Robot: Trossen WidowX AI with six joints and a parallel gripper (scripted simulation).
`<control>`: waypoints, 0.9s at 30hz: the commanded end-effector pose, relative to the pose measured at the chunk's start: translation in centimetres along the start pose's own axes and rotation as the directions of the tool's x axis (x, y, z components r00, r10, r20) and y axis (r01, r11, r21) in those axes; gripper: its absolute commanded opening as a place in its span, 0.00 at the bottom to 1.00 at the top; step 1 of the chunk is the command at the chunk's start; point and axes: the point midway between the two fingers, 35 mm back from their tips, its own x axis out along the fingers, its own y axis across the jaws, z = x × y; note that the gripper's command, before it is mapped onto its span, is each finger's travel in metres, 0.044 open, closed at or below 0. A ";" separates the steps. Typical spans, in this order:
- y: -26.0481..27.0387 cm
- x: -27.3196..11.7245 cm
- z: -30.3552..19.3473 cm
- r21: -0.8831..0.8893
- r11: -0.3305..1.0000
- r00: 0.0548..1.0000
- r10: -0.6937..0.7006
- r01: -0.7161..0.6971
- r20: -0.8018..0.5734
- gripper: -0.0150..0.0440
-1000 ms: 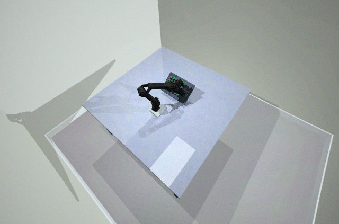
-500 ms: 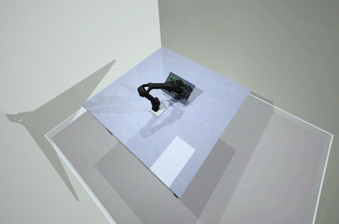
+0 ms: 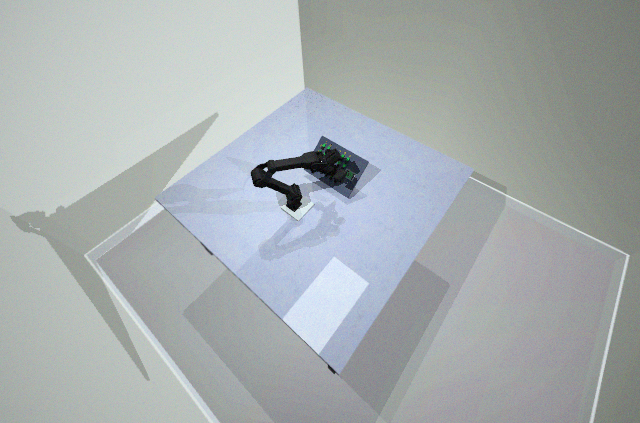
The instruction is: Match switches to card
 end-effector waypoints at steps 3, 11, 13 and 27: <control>4.4 -0.2 -1.8 -0.004 1.000 1.000 0.010 -0.010 -0.022 0.25; 9.2 -0.3 -5.5 0.001 1.000 1.000 0.011 -0.011 -0.002 0.25; 9.5 -0.3 -5.8 0.002 1.000 1.000 0.011 -0.011 0.002 0.25; 9.5 3.5 -5.9 0.002 1.000 0.999 0.011 -0.011 0.030 0.25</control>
